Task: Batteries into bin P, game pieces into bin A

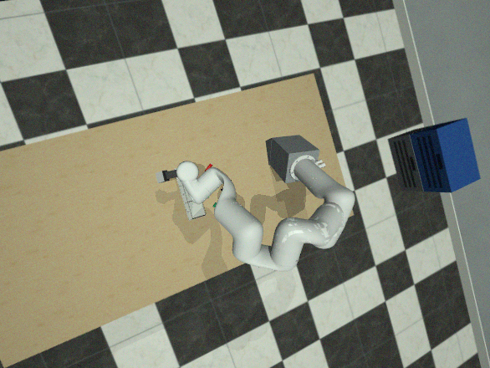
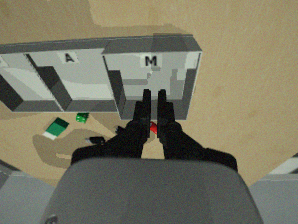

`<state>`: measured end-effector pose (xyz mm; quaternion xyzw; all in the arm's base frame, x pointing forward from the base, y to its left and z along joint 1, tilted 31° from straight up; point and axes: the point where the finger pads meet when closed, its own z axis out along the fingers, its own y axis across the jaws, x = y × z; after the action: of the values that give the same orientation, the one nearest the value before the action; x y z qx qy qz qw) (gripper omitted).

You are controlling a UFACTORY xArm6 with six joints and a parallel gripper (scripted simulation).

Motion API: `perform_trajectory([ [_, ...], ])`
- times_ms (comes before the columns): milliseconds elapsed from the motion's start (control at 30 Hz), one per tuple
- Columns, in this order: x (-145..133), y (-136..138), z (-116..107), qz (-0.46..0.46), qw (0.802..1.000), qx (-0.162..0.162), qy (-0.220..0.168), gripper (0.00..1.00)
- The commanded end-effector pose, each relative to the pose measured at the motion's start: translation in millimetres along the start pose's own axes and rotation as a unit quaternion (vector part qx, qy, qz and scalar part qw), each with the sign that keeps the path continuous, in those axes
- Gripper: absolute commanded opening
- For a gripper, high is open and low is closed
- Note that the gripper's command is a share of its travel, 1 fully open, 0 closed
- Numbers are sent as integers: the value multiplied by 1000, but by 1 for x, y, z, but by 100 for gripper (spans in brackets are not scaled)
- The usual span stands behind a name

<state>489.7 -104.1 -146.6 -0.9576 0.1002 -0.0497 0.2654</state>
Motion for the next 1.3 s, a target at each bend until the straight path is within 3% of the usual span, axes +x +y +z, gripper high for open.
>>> perform_trajectory([
  [0, 2, 0, 12, 0, 1000, 0, 2, 7],
  [333, 2, 0, 31, 0, 1000, 0, 2, 7],
  [1267, 2, 0, 31, 0, 1000, 0, 2, 7],
])
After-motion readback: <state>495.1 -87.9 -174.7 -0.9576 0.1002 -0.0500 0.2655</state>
